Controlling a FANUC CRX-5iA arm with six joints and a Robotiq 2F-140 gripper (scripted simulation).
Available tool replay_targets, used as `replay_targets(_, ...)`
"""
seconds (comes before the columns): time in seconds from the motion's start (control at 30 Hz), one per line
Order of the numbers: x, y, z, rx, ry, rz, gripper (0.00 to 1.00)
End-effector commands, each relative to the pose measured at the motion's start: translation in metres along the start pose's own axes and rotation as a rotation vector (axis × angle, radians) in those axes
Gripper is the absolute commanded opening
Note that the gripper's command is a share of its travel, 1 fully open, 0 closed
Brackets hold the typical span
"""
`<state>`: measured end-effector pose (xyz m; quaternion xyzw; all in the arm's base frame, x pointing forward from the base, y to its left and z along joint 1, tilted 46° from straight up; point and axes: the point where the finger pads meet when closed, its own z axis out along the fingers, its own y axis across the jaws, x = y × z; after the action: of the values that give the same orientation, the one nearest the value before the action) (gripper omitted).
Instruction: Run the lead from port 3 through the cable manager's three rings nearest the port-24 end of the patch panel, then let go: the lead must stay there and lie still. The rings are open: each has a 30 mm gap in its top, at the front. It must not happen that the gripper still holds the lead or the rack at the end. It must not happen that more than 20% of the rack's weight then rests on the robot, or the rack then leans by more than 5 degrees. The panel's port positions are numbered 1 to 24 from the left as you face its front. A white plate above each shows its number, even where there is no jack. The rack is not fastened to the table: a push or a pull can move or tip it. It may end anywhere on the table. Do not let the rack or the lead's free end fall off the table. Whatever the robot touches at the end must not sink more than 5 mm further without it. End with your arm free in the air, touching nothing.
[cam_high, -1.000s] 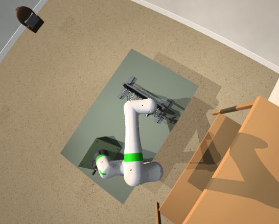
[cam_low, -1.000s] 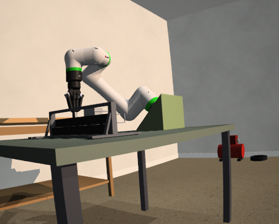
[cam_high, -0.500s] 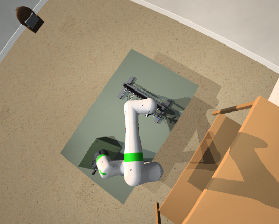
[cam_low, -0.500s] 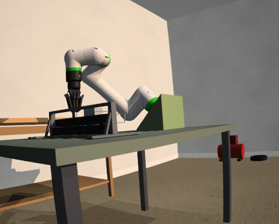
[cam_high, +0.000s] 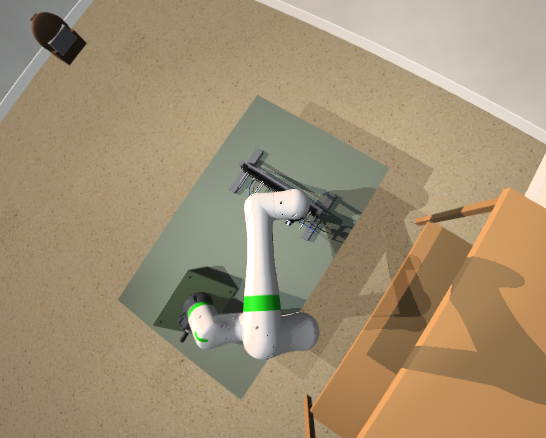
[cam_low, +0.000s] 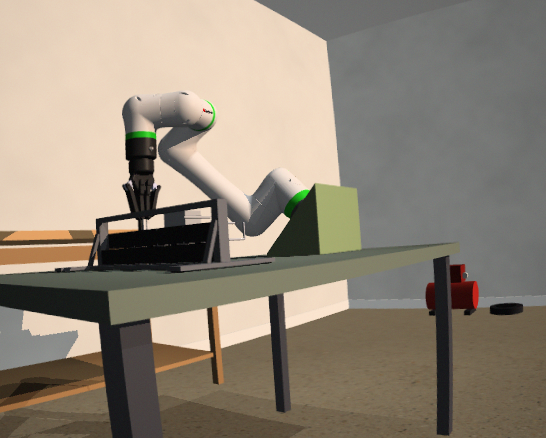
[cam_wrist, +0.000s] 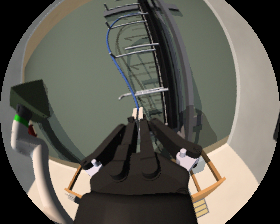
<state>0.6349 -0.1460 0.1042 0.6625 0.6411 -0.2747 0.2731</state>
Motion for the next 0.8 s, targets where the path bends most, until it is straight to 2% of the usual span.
replay_targets(0.0, 0.0, 0.005, -0.001, -0.001, 0.0, 0.0, 0.0)
replay_targets(0.77, 0.0, 0.027, -0.001, -0.001, 0.0, 0.0, 0.0)
